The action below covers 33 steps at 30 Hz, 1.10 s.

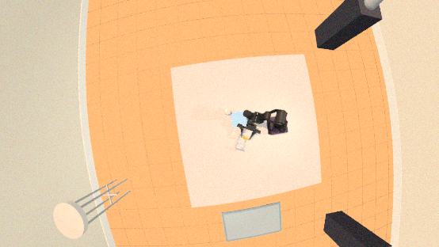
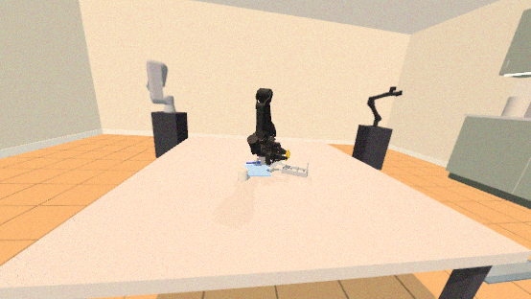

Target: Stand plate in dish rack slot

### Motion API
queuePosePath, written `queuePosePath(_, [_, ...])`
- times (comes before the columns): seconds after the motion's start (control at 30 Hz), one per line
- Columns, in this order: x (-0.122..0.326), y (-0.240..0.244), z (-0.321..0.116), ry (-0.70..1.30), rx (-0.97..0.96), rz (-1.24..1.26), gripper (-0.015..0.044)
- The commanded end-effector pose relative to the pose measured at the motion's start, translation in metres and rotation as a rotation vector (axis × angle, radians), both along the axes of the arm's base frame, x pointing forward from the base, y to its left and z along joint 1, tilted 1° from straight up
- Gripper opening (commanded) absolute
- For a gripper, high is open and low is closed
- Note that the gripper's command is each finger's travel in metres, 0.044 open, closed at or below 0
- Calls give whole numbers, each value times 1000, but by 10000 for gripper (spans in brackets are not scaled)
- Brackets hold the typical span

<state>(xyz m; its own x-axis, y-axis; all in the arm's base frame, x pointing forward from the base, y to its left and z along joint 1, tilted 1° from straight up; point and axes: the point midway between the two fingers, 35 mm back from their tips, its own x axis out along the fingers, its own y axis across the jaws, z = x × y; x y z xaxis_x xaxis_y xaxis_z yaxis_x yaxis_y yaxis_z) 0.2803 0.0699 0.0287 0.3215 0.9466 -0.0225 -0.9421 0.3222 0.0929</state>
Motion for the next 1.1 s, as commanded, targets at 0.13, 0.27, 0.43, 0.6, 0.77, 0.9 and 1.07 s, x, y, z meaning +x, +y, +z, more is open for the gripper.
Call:
queuePosePath(0.13, [3, 5, -11, -4, -17, -6, 0])
queuePosePath(0.27, [4, 7, -15, -14, -24, -9, 0])
queuePosePath(0.43, [5, 11, -19, -13, -21, -7, 0])
queuePosePath(0.6, [5, 13, -21, -13, -19, -6, 0])
queuePosePath(0.77, [7, 14, -41, -34, -29, -3, 0])
queuePosePath(0.9, [7, 14, -40, -31, -28, -3, 0])
queuePosePath(1.07, [6, 13, -37, -21, -24, -3, 0])
